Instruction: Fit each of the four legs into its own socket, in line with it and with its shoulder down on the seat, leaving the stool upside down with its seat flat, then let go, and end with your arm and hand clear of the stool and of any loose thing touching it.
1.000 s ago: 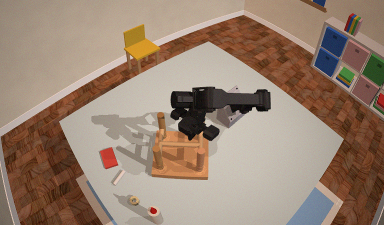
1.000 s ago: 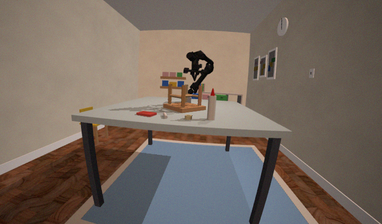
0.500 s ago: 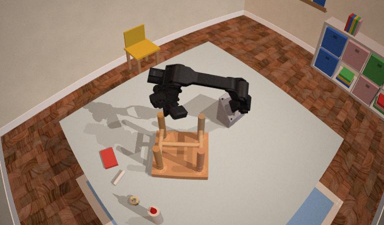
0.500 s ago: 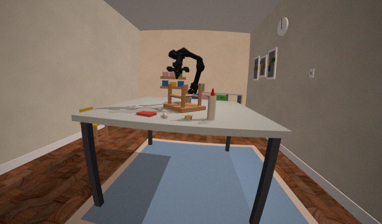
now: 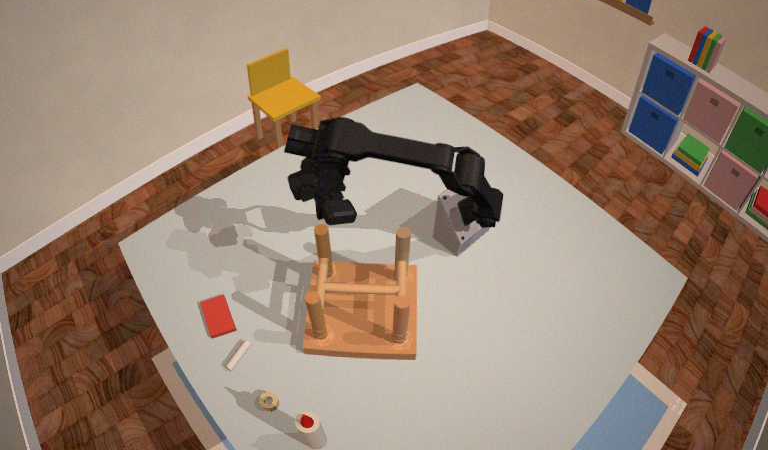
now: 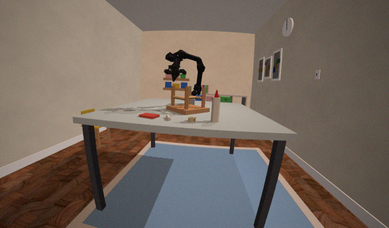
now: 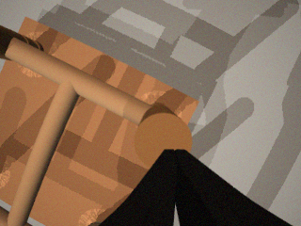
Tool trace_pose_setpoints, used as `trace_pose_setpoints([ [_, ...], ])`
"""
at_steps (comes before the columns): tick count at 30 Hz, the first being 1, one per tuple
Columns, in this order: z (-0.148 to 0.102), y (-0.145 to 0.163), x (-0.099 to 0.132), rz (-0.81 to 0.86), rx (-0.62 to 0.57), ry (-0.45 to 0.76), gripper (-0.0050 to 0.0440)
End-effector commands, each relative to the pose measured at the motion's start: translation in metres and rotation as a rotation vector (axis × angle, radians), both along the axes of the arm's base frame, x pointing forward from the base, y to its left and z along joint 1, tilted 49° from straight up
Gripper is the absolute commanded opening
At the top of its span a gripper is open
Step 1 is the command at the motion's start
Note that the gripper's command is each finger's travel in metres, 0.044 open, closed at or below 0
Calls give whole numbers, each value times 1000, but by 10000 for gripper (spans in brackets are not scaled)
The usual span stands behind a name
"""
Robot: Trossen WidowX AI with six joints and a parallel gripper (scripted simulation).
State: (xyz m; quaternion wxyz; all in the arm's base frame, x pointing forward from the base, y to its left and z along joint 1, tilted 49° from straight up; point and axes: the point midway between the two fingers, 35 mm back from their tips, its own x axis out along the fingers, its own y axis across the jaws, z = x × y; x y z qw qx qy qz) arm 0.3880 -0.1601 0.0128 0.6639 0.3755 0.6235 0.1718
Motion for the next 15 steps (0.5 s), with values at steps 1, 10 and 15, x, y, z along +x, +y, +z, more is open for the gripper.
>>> trace_pose_setpoints([
  [1, -8, 14, -2, 6, 5, 7, 0],
  [10, -12, 18, -3, 6, 5, 7, 0],
  [15, -18, 24, -2, 6, 5, 7, 0],
])
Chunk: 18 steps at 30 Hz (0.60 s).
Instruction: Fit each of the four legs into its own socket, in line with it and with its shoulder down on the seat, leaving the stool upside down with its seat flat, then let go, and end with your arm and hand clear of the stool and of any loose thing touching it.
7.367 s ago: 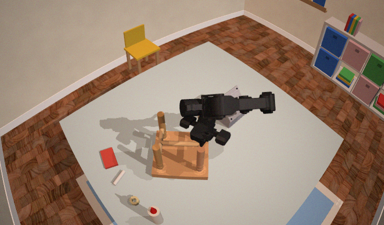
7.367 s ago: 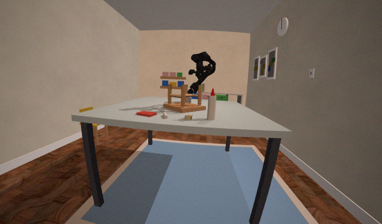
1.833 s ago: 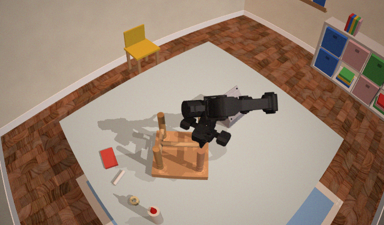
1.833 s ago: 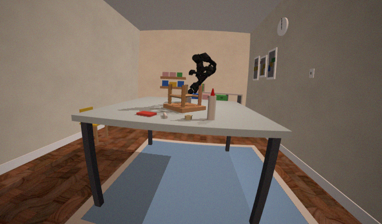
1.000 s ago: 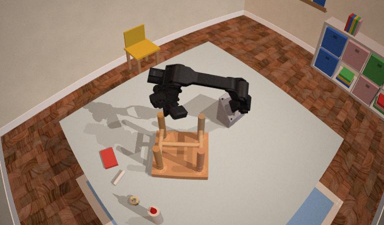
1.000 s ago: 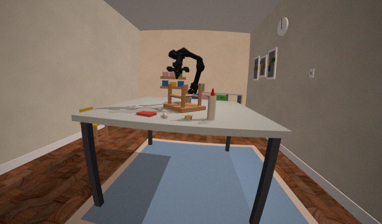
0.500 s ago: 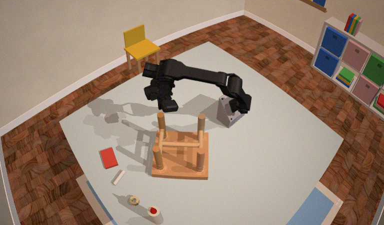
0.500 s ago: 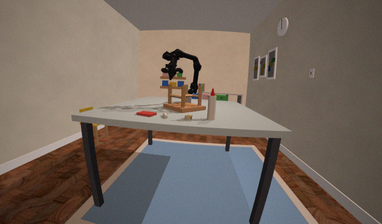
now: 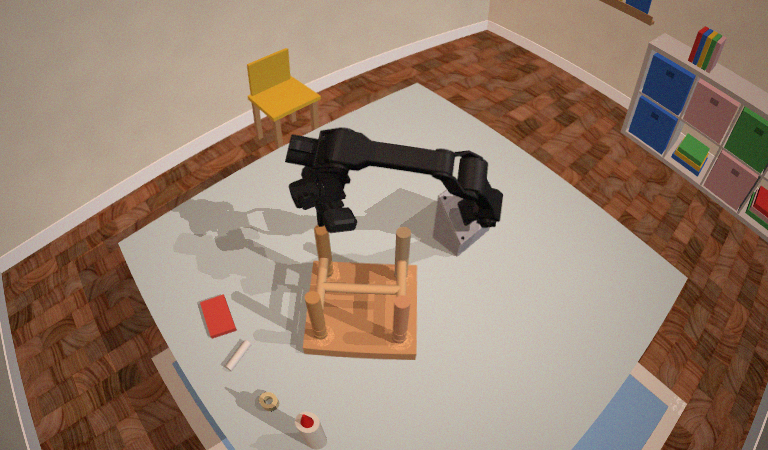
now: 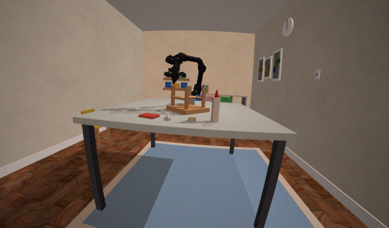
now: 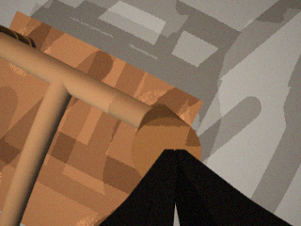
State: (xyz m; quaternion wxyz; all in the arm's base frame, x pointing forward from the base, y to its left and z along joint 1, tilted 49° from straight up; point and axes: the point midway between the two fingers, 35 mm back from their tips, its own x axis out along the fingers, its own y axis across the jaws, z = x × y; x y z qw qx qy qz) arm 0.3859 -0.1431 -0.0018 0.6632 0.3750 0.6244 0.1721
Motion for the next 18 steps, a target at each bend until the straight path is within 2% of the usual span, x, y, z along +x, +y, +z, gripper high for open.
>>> trace_pose_setpoints([
  [1, -4, 8, 0, 4, 5, 5, 0],
  [18, -12, 17, -1, 4, 5, 5, 0],
])
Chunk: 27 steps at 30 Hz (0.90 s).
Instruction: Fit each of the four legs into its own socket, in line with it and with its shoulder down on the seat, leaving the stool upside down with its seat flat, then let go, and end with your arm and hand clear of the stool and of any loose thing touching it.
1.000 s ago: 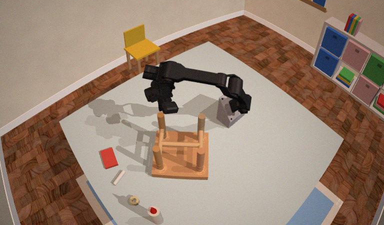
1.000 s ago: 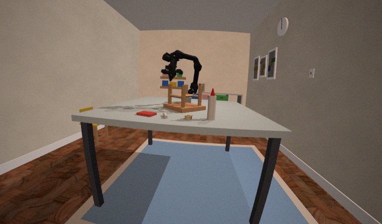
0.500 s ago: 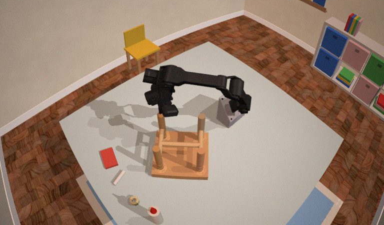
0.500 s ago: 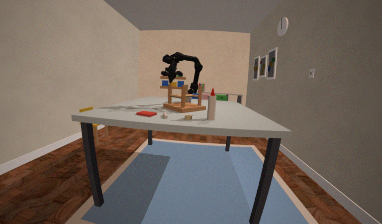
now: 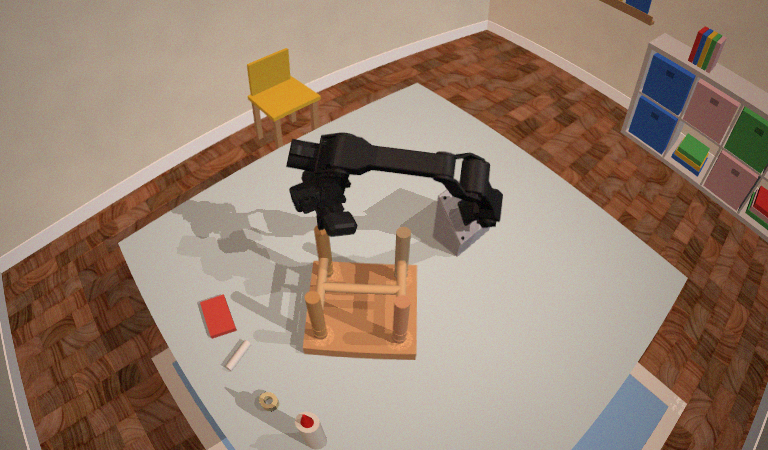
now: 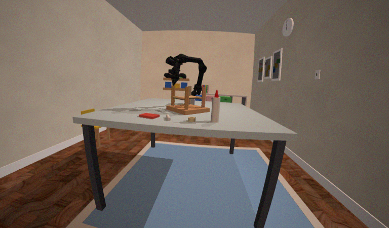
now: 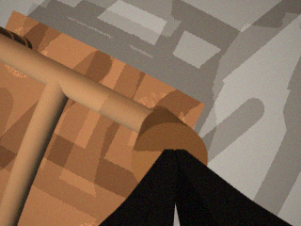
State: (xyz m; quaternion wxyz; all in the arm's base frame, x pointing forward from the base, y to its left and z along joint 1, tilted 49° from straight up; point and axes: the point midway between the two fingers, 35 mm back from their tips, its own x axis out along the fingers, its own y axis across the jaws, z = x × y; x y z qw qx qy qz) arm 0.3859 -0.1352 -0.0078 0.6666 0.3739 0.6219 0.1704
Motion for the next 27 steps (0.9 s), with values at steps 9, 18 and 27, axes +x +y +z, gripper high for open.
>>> trace_pose_setpoints([
  [9, -10, 14, -2, 8, 10, 12, 0],
  [18, -7, 10, -1, 5, 9, 9, 0],
  [27, -1, 1, 0, -1, 6, 3, 0],
])
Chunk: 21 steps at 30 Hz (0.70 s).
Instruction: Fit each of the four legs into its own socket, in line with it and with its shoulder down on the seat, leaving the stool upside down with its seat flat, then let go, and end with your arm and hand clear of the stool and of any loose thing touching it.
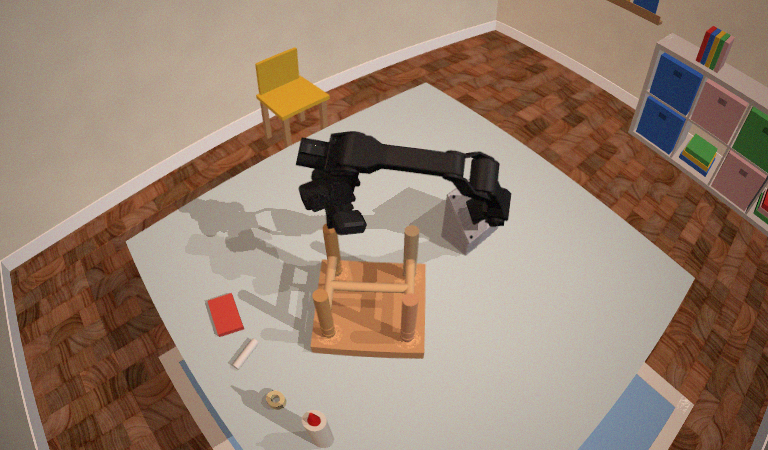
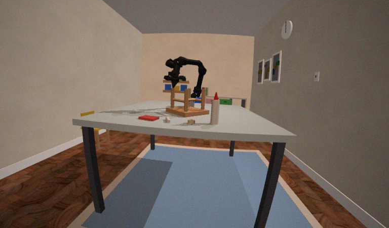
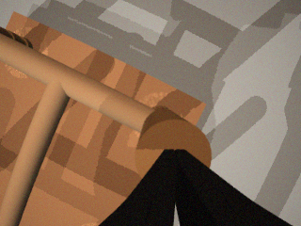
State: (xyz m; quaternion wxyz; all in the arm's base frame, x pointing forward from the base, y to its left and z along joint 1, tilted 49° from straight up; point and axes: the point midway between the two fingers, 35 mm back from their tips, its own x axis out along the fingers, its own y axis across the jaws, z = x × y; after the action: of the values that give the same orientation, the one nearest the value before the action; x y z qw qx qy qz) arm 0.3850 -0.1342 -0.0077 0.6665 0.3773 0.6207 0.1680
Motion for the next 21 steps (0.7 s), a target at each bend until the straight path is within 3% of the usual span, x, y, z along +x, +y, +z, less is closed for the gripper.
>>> trace_pose_setpoints([
  [1, 0, -1, 2, 6, 4, 1, 0],
  [21, 18, -19, 2, -4, -1, -15, 0],
])
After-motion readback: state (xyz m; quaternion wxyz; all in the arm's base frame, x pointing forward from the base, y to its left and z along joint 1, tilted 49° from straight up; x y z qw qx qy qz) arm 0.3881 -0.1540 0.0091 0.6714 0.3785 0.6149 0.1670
